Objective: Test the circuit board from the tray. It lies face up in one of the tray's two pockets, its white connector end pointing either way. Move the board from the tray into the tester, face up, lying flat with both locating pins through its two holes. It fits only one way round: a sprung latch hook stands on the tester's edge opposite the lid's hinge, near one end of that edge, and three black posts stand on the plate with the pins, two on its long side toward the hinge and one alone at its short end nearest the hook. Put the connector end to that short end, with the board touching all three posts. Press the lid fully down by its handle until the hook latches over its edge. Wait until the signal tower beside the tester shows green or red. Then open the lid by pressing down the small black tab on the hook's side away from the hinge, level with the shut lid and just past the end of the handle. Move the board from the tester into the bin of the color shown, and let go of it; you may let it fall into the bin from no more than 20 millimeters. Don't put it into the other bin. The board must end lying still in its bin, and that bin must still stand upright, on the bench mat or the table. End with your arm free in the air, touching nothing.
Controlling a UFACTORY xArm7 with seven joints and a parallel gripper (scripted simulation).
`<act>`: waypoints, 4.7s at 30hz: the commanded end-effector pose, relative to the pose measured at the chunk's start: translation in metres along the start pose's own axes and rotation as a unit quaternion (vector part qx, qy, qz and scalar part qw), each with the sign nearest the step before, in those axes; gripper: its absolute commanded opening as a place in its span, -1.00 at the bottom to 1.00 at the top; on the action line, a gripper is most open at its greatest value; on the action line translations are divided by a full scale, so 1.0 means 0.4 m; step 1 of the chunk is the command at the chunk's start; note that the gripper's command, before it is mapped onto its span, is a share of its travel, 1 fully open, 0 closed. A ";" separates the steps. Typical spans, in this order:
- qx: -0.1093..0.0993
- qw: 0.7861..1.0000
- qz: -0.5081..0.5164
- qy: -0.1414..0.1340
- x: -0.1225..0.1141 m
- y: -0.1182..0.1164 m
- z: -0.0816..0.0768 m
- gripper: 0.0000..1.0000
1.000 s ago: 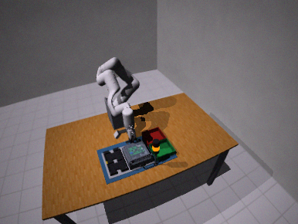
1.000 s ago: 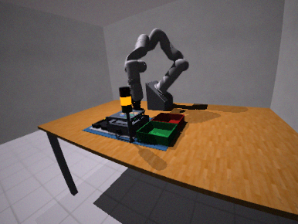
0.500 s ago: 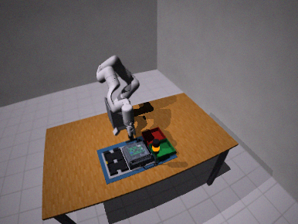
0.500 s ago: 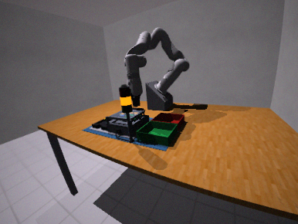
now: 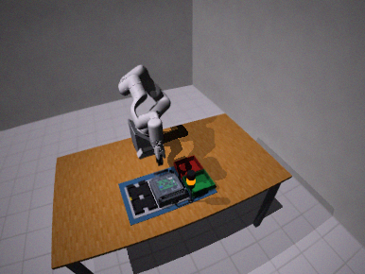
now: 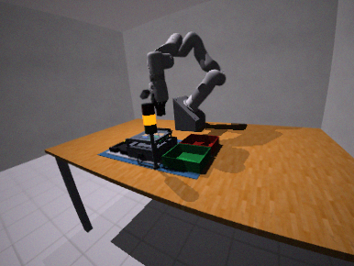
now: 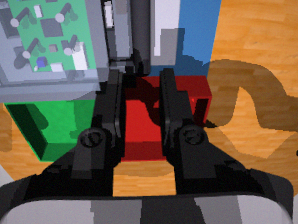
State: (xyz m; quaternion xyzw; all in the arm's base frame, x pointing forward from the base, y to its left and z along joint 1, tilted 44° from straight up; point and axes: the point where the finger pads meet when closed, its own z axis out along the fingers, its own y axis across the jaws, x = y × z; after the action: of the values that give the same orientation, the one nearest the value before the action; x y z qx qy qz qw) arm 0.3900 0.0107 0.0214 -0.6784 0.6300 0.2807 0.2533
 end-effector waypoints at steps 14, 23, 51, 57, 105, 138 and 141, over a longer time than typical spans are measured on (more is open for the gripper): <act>0.001 1.000 0.000 0.001 0.001 -0.001 -0.028 1.00; 0.001 1.000 0.000 0.001 0.001 -0.001 -0.028 1.00; 0.001 1.000 0.000 0.001 0.001 -0.001 -0.028 1.00; 0.001 1.000 0.000 0.001 0.001 -0.001 -0.028 1.00; 0.001 1.000 0.000 0.001 0.001 -0.001 -0.028 -1.00; 0.001 1.000 0.000 0.001 0.001 -0.001 -0.055 -1.00; 0.001 1.000 0.000 0.001 0.001 -0.001 -0.055 -1.00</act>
State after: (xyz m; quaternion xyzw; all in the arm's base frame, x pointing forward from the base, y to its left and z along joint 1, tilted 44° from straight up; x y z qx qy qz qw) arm 0.3906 -0.0033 0.0361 -0.6785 0.6297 0.2814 0.2529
